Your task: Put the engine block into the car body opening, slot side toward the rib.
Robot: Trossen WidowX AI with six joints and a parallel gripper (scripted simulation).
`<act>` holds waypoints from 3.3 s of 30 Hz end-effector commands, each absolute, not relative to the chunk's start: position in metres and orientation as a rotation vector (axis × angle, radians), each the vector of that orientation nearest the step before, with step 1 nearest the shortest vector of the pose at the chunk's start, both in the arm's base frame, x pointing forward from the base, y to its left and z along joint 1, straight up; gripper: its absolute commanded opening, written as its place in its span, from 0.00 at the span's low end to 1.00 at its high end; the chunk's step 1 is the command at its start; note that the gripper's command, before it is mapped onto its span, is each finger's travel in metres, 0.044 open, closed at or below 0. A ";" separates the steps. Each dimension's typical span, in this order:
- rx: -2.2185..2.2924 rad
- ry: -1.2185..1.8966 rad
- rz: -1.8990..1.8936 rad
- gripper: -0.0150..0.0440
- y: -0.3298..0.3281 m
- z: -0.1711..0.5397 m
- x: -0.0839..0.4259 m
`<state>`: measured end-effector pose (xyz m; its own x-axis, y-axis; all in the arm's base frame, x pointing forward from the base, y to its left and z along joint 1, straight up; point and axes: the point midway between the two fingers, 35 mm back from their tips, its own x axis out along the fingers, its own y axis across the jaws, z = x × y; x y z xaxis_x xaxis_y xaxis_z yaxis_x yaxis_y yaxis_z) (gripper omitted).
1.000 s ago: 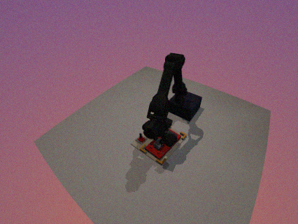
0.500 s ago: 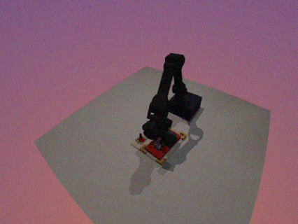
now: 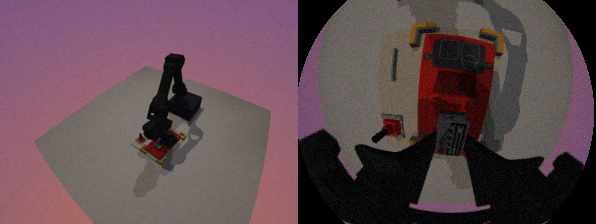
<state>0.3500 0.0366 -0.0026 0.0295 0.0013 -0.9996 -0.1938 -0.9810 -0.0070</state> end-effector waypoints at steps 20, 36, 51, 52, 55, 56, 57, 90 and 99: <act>-2.145 0.210 2.087 0.53 0.036 -0.008 0.350; -2.145 0.210 2.087 0.53 0.036 -0.011 0.350; -2.148 0.203 2.085 0.61 0.037 -0.011 0.350; -2.148 0.203 2.085 0.66 0.037 -0.011 0.350; -2.148 0.203 2.085 0.79 0.037 -0.011 0.350; -2.148 0.203 2.085 0.84 0.037 -0.011 0.350; -2.148 0.203 2.085 0.88 0.037 -0.011 0.350; -2.145 0.210 2.087 0.42 0.038 0.002 0.351; -2.145 0.210 2.087 0.25 0.038 0.002 0.351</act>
